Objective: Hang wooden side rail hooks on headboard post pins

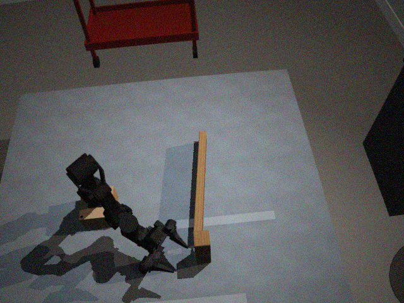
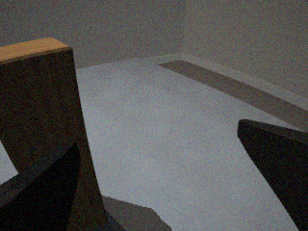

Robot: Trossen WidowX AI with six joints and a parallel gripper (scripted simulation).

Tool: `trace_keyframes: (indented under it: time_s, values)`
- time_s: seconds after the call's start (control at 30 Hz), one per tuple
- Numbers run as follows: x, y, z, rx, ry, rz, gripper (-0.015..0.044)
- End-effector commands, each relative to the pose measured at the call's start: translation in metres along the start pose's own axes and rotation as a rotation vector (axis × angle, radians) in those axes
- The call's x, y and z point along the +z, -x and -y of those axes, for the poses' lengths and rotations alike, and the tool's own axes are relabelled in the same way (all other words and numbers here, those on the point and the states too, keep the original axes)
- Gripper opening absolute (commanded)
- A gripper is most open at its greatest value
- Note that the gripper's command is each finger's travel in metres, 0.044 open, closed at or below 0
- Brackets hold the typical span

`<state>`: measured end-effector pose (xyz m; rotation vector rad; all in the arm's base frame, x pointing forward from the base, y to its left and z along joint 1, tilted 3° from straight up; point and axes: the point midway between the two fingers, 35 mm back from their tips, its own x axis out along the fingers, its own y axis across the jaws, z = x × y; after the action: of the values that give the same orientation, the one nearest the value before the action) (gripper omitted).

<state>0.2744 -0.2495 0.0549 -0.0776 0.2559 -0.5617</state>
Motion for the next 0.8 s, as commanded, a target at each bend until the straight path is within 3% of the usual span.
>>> trace_keyframes:
  time_s: [0.0, 0.17, 0.77]
  values:
    - [-0.013, 0.037, -0.048, 0.124, -0.003, -0.026, 0.044]
    - [-0.023, 0.073, -0.083, 0.23, -0.006, -0.057, 0.044]
    - [-0.023, 0.073, -0.083, 0.23, -0.006, -0.057, 0.044]
